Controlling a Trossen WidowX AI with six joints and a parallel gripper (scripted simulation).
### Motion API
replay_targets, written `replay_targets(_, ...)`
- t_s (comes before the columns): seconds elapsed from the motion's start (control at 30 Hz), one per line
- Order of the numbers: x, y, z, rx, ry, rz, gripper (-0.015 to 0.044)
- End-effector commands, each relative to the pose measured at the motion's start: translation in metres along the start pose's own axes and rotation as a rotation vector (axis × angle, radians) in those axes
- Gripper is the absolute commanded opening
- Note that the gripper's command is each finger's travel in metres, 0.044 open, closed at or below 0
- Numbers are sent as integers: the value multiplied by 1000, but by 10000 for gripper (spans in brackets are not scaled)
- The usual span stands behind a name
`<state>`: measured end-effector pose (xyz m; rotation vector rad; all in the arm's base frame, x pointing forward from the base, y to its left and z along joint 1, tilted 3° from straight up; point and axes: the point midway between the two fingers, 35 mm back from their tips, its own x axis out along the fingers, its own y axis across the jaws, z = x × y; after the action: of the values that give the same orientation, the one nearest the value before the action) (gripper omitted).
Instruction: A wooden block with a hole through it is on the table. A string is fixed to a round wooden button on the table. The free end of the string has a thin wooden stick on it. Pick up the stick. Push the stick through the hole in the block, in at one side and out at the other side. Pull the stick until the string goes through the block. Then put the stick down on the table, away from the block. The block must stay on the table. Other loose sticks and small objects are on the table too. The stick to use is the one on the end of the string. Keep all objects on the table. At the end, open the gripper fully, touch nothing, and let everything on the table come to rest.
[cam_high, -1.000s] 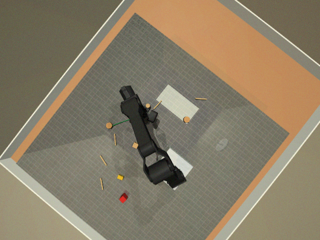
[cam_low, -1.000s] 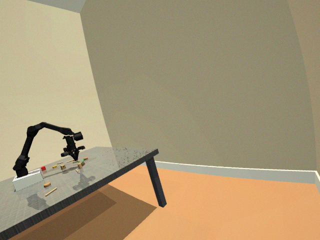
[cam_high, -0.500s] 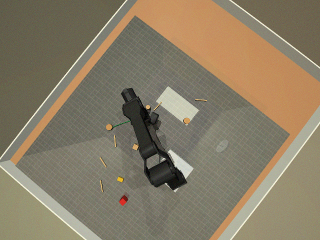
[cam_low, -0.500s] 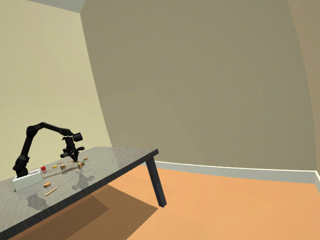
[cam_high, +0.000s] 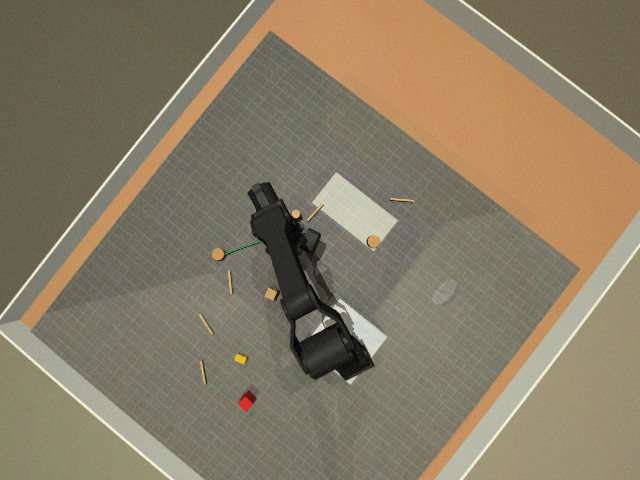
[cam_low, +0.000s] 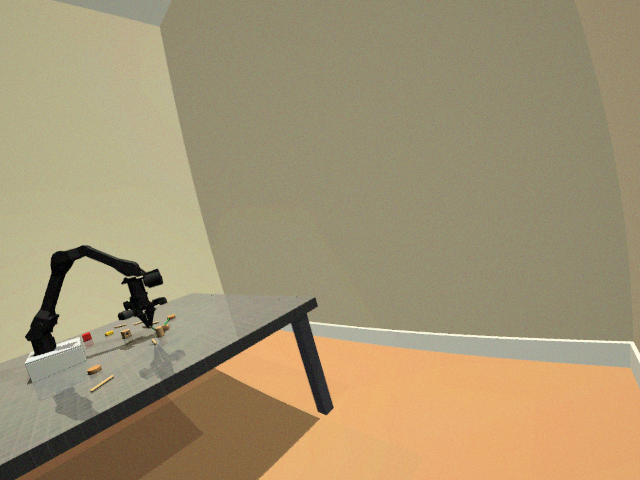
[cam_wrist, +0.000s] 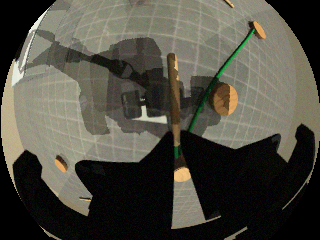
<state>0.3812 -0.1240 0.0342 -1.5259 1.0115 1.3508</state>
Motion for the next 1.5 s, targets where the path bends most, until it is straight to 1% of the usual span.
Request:
replay_targets(0.0, 4, 4, 3, -5, -3, 2, 0)
replay_targets(0.87, 24, 27, 16, -5, -5, 4, 0)
replay_targets(1.47, 25, 25, 33, -5, -6, 4, 0)
